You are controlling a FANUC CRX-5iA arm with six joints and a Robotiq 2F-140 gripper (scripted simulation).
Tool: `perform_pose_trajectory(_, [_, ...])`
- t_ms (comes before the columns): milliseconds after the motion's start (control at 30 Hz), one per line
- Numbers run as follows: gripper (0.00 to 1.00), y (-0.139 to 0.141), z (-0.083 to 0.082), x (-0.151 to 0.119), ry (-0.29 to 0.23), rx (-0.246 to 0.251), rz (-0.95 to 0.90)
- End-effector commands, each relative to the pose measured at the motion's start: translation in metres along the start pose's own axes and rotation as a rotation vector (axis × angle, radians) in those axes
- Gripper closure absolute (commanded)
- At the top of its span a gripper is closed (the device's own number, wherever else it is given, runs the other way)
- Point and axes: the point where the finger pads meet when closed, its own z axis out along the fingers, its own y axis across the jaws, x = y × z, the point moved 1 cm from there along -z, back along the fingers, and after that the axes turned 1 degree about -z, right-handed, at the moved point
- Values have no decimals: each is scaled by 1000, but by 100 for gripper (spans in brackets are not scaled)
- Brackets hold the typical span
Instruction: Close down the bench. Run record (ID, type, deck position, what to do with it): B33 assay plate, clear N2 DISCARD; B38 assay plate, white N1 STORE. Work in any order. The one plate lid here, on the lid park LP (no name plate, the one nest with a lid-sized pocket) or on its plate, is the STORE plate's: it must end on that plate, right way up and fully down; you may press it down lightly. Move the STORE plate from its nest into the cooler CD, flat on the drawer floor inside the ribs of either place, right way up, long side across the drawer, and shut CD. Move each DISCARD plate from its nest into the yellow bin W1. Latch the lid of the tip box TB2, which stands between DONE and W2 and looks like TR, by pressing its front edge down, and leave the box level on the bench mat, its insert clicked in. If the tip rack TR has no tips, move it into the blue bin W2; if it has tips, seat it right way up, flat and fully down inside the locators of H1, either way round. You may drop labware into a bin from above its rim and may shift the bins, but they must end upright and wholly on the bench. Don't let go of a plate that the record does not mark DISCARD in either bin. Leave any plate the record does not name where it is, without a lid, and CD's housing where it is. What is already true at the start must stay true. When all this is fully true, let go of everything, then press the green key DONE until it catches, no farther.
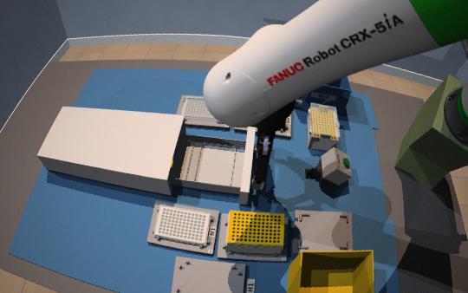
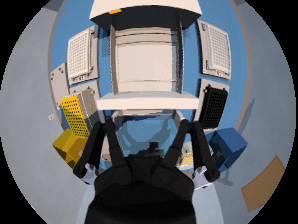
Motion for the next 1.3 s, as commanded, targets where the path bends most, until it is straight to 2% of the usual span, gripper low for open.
perform_pose_trajectory(0, [100, 0, 0, 0, 0, 0, 0])
perform_pose_trajectory(733, [100, 0, 0, 0, 0, 0, 0])
perform_pose_trajectory(767, [13, 0, 0, 0, 0, 0, 0])
perform_pose_trajectory(1267, [13, 0, 0, 0, 0, 0, 0])
